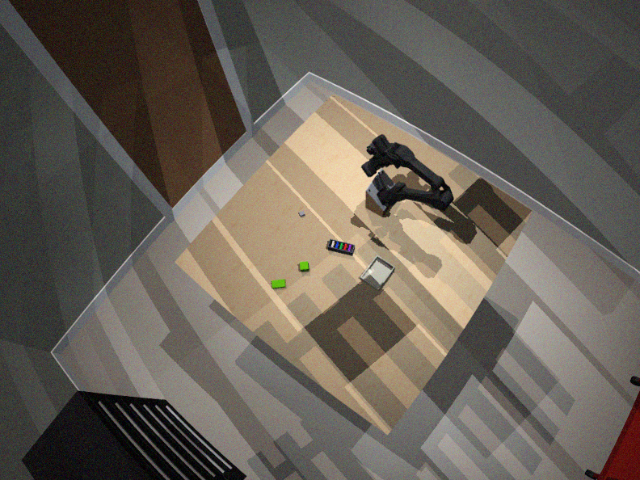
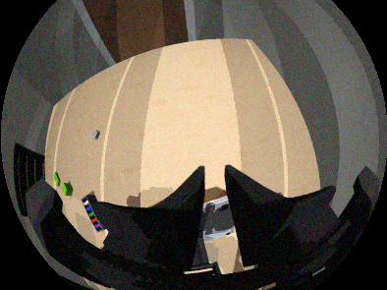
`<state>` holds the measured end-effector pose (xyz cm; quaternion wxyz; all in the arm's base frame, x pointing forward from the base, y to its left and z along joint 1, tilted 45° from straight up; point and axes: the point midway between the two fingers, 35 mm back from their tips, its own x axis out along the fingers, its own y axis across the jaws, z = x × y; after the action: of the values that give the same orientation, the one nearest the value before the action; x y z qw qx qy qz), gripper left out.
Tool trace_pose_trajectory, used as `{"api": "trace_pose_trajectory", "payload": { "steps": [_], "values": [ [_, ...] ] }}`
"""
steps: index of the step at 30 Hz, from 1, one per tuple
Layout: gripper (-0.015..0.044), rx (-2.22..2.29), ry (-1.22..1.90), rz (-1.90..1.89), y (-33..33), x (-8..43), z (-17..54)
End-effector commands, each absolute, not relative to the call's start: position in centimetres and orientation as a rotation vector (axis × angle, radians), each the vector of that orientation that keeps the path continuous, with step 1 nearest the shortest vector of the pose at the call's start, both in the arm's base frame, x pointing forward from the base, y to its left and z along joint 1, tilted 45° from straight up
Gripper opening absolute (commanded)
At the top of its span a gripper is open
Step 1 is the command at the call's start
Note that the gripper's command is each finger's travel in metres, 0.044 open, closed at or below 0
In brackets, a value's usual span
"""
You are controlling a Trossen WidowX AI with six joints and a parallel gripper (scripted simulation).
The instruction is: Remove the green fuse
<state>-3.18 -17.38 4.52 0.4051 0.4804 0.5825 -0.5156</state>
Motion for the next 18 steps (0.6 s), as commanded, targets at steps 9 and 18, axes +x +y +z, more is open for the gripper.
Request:
{"api": "trace_pose_trajectory", "payload": {
  "steps": [9,18],
  "values": [
    [0.0074,0.703,1.637,-0.304,-17.2,13.4,1.6],
    [0.0074,0.484,1.594,0.224,-11.7,21.7,-0.1]
  ]
}}
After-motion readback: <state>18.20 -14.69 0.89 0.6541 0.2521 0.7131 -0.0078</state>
